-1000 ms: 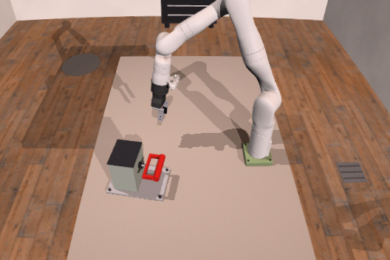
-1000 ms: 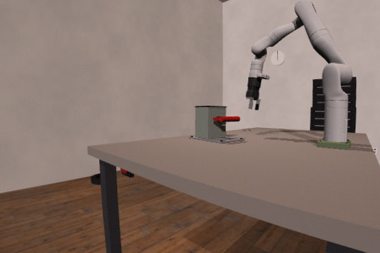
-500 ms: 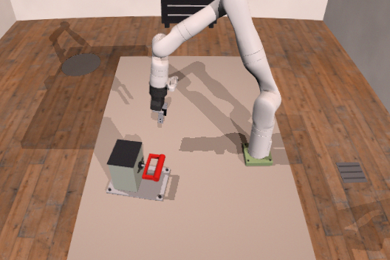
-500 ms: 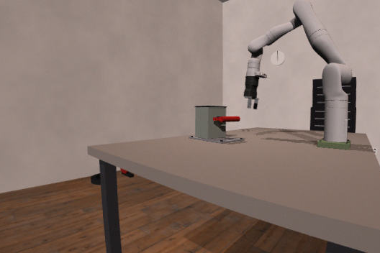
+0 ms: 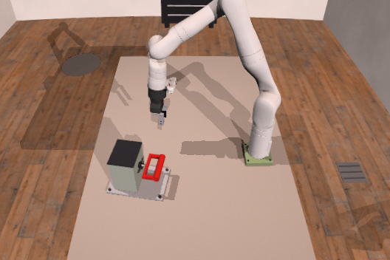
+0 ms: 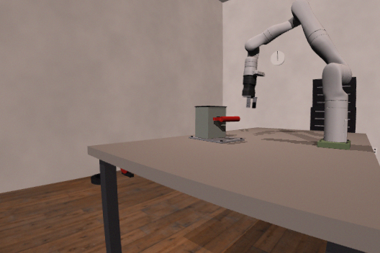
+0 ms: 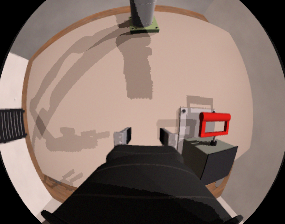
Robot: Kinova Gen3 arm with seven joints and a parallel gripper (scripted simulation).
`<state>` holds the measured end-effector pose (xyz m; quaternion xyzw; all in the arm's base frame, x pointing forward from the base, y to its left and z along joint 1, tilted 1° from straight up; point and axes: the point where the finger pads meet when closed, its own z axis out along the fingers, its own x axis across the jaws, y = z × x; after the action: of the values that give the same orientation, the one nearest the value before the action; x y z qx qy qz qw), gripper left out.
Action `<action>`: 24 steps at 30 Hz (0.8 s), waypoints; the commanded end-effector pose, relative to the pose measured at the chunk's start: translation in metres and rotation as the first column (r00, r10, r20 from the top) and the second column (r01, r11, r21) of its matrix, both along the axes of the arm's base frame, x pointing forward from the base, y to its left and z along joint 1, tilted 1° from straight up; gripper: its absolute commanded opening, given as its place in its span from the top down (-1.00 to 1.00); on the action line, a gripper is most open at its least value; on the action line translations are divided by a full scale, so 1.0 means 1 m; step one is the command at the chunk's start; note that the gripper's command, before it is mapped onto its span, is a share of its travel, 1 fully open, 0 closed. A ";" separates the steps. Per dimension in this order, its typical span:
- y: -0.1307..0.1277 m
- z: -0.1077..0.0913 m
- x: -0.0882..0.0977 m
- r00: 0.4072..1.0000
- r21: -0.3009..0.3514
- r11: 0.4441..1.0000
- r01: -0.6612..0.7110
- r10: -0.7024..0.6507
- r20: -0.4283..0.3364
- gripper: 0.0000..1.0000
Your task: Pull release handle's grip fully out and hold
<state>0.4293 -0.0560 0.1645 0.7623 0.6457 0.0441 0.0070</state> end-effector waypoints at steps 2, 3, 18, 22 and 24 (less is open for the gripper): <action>0.004 0.001 0.002 1.000 0.000 1.000 -0.010 0.010 0.002 -1.00; 0.004 0.001 0.002 1.000 0.000 1.000 -0.010 0.010 0.002 -1.00; 0.024 0.006 0.000 0.997 -0.017 0.997 -0.070 0.070 -0.028 -1.00; 0.024 0.006 0.000 0.997 -0.017 0.997 -0.070 0.070 -0.028 -1.00; 0.034 0.009 -0.001 0.994 -0.026 0.995 -0.100 0.098 -0.043 -1.00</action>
<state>0.4265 -0.0307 0.1714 0.7368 0.6758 0.0197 0.0019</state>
